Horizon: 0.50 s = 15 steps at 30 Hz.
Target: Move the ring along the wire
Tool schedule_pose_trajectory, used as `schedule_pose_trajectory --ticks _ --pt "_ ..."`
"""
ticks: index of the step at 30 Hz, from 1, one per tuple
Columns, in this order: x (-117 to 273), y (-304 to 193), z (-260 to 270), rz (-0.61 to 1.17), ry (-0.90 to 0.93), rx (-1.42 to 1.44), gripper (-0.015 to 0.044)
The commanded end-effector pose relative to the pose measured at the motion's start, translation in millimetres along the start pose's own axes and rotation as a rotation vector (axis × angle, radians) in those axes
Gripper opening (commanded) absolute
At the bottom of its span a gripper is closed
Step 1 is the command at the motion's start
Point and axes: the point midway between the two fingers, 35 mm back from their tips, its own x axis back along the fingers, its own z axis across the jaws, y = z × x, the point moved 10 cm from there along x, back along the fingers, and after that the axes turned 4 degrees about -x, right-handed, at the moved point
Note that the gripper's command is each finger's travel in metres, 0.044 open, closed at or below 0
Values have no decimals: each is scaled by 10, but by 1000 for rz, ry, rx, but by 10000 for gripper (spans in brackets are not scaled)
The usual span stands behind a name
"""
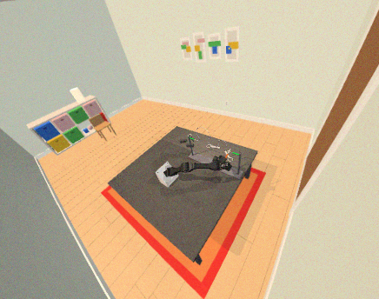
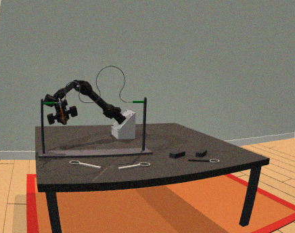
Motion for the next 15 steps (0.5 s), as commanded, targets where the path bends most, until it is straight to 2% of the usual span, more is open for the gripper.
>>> schedule_pose_trajectory --ticks 1,15 --pt "4 -1 95 -2 45 -70 -150" --pt "35 32 401 6 201 -345 -150"
